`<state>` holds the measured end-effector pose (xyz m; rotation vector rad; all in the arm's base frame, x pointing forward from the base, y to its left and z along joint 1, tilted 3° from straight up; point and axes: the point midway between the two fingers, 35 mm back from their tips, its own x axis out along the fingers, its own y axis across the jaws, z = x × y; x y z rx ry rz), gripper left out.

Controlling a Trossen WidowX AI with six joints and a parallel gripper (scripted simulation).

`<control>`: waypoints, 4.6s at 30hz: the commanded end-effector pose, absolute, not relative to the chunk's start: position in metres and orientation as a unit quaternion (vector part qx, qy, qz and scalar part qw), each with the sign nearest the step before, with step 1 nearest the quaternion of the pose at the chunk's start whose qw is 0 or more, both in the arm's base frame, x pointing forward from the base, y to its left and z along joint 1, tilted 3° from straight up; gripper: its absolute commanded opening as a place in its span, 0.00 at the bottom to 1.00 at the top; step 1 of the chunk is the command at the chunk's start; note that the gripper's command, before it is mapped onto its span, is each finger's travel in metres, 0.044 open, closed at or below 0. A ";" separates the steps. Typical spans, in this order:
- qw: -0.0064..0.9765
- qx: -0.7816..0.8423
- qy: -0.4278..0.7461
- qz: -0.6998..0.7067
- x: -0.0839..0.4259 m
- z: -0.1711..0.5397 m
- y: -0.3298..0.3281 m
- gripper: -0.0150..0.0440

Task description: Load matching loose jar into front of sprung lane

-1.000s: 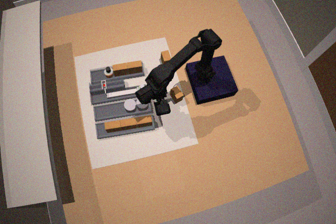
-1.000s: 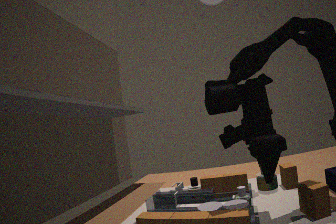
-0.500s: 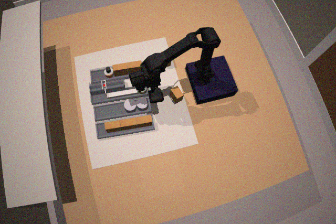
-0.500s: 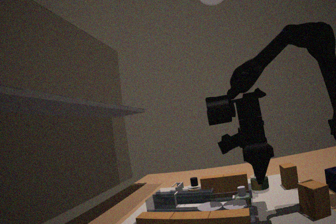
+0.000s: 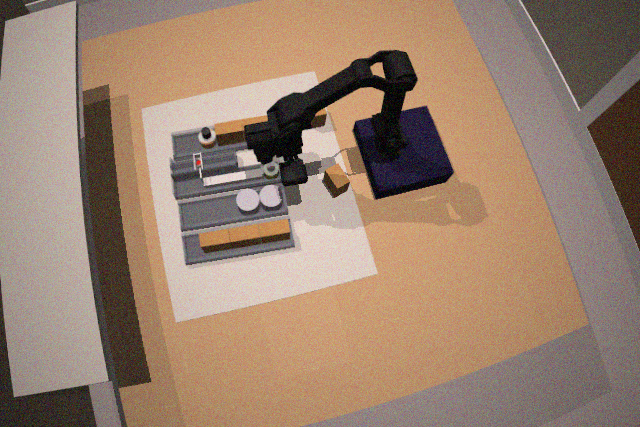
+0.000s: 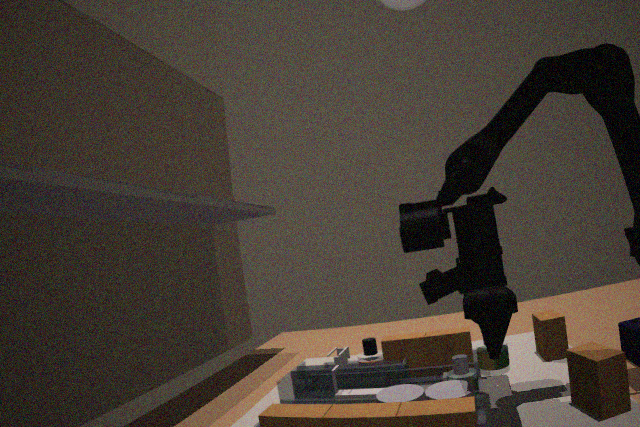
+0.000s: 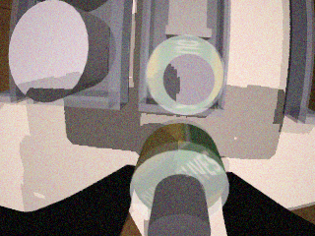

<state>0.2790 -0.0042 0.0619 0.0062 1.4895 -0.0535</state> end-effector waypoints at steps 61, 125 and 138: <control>0.733 0.002 0.680 -0.022 0.297 0.050 -0.005 0.25; 0.733 0.002 0.679 -0.022 0.319 0.054 -0.006 0.25; 0.734 0.002 0.679 -0.022 0.323 0.056 -0.006 0.25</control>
